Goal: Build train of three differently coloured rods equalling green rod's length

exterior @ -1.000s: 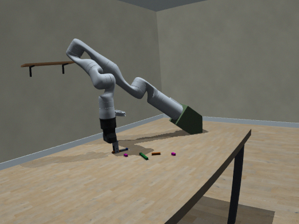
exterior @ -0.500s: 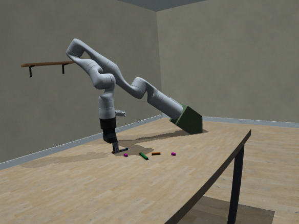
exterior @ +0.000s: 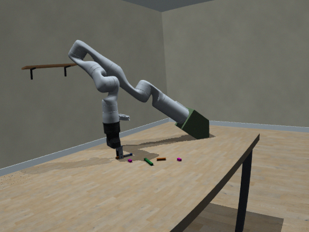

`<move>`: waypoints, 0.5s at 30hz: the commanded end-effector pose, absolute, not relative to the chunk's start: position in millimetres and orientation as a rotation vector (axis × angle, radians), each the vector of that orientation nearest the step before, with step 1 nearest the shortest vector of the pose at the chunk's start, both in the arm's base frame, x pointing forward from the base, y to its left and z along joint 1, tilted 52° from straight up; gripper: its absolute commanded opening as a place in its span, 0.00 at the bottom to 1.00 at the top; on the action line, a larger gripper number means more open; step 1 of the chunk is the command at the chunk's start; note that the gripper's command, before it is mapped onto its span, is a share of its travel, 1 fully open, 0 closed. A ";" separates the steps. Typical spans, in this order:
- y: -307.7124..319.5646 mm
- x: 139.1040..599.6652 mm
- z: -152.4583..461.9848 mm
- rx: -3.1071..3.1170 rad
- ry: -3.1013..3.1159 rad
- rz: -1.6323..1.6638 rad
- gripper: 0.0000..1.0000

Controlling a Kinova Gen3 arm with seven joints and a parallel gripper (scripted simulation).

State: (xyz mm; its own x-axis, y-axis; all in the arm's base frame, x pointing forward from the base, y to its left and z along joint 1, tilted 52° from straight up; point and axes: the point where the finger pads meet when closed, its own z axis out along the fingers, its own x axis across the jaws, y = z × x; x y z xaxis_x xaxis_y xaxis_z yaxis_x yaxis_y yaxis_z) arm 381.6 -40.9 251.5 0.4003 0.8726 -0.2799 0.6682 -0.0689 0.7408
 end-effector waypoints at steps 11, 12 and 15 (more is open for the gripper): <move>-40.5 381.6 251.6 1.803 1.337 0.302 0.54; -40.5 381.6 251.6 1.803 1.337 0.302 0.54; -40.4 381.5 251.8 1.803 1.337 0.302 0.54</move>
State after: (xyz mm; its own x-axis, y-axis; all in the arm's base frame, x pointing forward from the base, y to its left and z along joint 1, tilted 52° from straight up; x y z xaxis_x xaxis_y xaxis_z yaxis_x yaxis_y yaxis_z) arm 381.5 -40.9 251.5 0.4005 0.8725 -0.2800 0.6682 -0.0689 0.7408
